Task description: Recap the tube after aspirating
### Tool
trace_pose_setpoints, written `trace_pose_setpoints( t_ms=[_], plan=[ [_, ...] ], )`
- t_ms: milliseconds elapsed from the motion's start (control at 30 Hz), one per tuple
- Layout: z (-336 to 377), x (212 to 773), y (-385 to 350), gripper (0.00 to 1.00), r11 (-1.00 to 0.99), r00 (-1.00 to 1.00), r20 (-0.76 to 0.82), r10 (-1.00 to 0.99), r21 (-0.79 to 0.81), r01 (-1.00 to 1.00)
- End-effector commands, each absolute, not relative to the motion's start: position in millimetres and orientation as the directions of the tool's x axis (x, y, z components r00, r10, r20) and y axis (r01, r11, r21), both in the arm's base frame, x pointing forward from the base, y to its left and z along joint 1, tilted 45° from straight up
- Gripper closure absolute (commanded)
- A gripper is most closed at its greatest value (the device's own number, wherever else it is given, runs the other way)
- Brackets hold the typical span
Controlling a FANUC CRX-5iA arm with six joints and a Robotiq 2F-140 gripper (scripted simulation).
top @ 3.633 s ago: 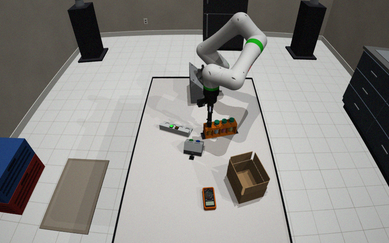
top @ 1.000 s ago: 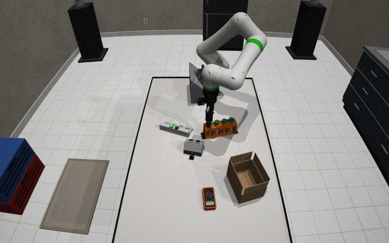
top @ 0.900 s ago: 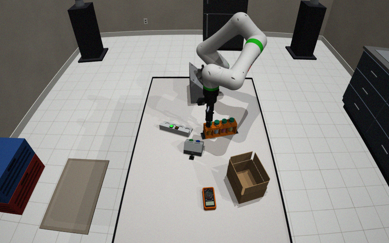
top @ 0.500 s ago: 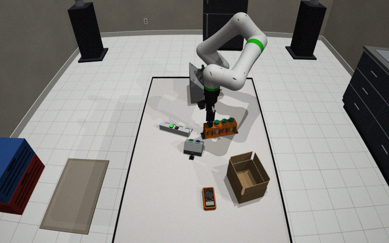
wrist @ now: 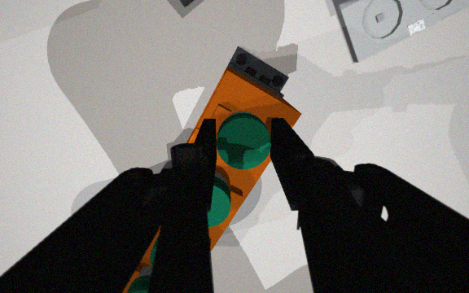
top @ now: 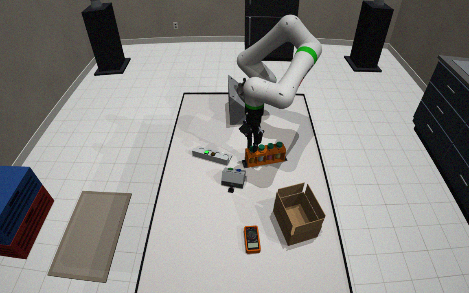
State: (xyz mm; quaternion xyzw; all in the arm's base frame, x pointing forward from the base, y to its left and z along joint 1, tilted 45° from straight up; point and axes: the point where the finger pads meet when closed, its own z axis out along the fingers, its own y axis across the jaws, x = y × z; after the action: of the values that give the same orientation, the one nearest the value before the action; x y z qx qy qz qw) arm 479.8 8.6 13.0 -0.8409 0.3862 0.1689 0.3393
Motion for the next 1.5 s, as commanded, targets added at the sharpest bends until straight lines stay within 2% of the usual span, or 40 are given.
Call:
trace_pose_setpoints(
  t_ms=[0,400,733,800,1167,1433,1467],
  plan=[
    [13.5,480.3,7.6,0.70,-0.471,0.645,-0.545,-0.536,-0.441,-0.764],
    [13.5,480.2,7.7,0.70,-0.471,0.645,-0.545,-0.536,-0.441,-0.764],
    [13.4,480.3,7.8,0.70,-0.157,0.200,-0.689,-0.696,-0.126,-0.980],
    [13.4,480.3,7.8,0.70,-0.157,0.200,-0.689,-0.696,-0.126,-0.980],
    [13.1,480.2,8.0,0.70,0.228,-0.339,-0.654,-0.676,0.251,-0.941],
    [13.0,480.2,8.1,0.70,0.228,-0.339,-0.654,-0.676,0.251,-0.941],
    [12.8,480.2,8.4,0.59,0.228,-0.339,-0.654,-0.676,0.251,-0.941]
  ],
)
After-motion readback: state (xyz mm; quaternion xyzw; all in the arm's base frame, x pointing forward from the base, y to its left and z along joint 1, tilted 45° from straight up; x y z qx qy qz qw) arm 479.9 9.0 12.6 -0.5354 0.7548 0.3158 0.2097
